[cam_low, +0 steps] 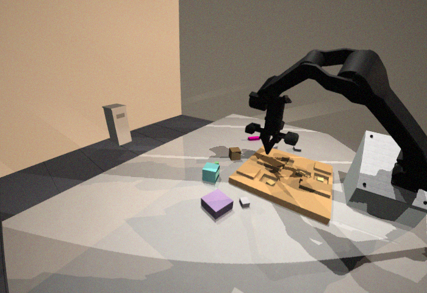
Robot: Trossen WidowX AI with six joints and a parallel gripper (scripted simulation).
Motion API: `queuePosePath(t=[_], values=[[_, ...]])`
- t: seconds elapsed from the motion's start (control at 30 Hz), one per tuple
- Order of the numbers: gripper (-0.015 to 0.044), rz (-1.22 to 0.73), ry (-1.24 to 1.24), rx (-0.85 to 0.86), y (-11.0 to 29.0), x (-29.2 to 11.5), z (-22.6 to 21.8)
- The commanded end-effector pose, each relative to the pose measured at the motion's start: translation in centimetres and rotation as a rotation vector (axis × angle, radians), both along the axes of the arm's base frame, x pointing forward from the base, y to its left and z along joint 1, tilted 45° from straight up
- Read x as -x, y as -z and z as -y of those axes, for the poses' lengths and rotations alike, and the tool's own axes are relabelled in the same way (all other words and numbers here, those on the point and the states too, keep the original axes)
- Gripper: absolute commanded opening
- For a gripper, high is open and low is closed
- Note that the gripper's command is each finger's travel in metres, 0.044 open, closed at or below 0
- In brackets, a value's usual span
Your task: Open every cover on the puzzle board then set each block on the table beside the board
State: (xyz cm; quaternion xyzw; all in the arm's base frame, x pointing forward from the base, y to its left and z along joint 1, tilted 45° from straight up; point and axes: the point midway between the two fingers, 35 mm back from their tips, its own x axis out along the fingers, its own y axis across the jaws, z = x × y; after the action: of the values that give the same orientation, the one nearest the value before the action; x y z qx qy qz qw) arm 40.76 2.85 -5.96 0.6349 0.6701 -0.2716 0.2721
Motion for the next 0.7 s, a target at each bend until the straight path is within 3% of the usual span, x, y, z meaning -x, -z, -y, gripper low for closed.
queuePosePath(t=[0.0,0.67], values=[[0.0,0.007,-0.004,0.002,-0.5,-0.2,0.5],[0.0,0.007,-0.004,0.003,-2.4,-0.3,2.3]])
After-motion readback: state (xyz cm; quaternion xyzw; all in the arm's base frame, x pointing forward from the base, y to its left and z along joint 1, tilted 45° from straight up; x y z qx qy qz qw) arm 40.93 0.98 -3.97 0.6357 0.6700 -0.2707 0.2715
